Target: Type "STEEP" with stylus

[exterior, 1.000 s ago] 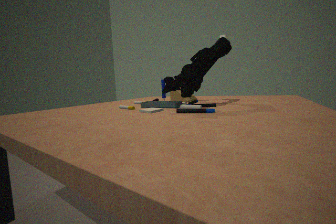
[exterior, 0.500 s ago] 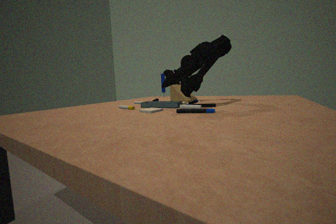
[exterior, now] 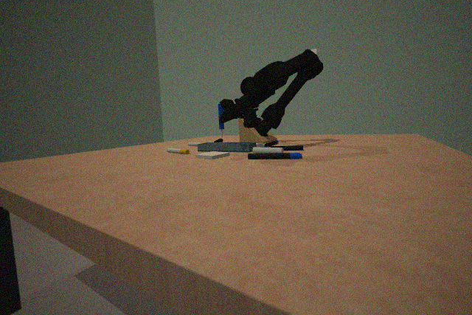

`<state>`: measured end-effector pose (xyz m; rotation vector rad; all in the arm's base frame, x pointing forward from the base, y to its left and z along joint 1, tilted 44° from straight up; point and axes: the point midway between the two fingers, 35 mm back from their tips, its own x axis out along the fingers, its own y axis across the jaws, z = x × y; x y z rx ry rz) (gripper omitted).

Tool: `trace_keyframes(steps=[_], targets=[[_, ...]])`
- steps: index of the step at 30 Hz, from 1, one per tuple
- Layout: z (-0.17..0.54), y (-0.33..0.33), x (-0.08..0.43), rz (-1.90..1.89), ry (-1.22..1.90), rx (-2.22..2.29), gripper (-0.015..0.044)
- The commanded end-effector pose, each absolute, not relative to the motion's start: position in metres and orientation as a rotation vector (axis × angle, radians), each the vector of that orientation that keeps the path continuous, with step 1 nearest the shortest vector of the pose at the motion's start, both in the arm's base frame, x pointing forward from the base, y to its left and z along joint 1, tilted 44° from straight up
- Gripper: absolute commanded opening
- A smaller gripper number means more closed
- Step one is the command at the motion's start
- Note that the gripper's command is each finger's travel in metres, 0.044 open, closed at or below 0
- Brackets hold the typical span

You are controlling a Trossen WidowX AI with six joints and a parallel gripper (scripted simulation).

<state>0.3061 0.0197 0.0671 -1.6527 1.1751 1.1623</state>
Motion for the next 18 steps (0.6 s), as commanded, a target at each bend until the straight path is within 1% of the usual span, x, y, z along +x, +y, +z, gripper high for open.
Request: trace_keyframes(steps=[1, 9, 12, 18], targets=[[0.063, 0.022, 0.306, 1.164, 1.162, -1.658, 0.0000], [0.053, 0.032, 0.303, 1.164, 1.162, -1.658, 0.0000], [0.052, 0.034, 0.303, 1.164, 1.161, -1.658, 0.0079], [0.051, 0.035, 0.303, 1.164, 1.161, -1.658, 0.0081]])
